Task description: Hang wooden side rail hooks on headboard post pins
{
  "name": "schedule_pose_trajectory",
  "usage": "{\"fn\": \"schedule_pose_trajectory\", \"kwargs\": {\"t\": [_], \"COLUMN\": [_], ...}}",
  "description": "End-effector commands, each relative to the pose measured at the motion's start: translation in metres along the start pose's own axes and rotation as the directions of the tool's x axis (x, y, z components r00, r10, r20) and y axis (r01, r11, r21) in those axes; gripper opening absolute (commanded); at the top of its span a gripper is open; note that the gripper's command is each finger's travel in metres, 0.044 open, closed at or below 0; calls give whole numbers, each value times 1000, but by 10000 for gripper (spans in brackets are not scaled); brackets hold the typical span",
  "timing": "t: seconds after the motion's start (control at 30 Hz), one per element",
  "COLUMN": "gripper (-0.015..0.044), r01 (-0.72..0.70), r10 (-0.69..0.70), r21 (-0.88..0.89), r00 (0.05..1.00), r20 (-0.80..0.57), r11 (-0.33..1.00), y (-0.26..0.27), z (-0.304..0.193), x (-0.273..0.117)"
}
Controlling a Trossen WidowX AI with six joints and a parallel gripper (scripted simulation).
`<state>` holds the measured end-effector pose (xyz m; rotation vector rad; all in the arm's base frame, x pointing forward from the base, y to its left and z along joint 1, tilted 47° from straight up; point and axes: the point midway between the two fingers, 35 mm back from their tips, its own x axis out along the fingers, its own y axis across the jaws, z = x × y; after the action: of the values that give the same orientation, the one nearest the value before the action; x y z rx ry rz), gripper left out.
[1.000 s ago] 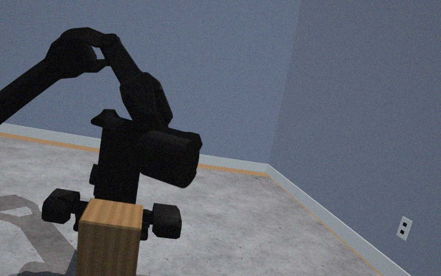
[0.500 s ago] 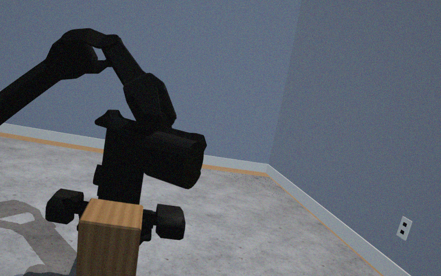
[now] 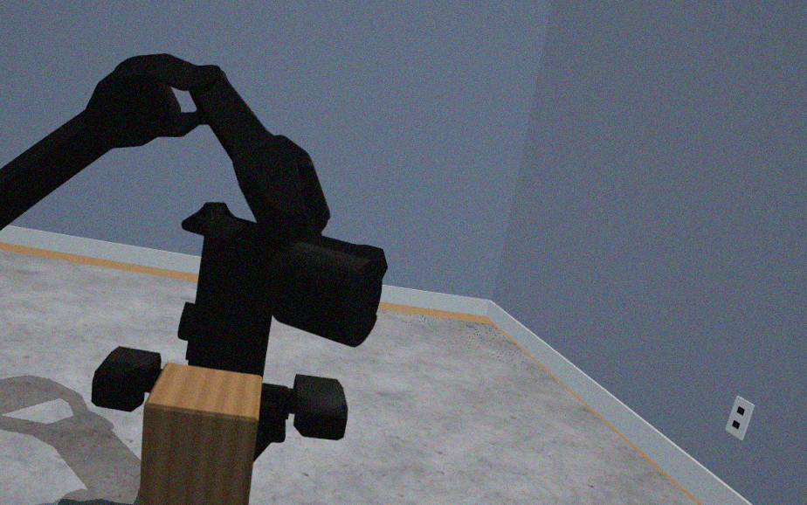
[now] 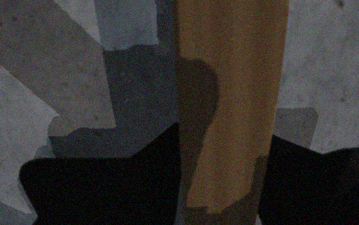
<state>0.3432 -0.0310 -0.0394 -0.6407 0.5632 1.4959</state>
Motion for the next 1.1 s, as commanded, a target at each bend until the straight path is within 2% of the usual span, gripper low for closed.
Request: {"fn": "schedule_pose_trajectory", "kwargs": {"t": [0.0,1.07], "gripper": [0,0], "r01": [9,9], "r10": [-9,-9], "r21": [6,7], "r00": [1000,1000], "r20": [5,5], "r11": [1000,1000], "y": [-6,-1], "z": [1,0], "x": [0,-3]}}
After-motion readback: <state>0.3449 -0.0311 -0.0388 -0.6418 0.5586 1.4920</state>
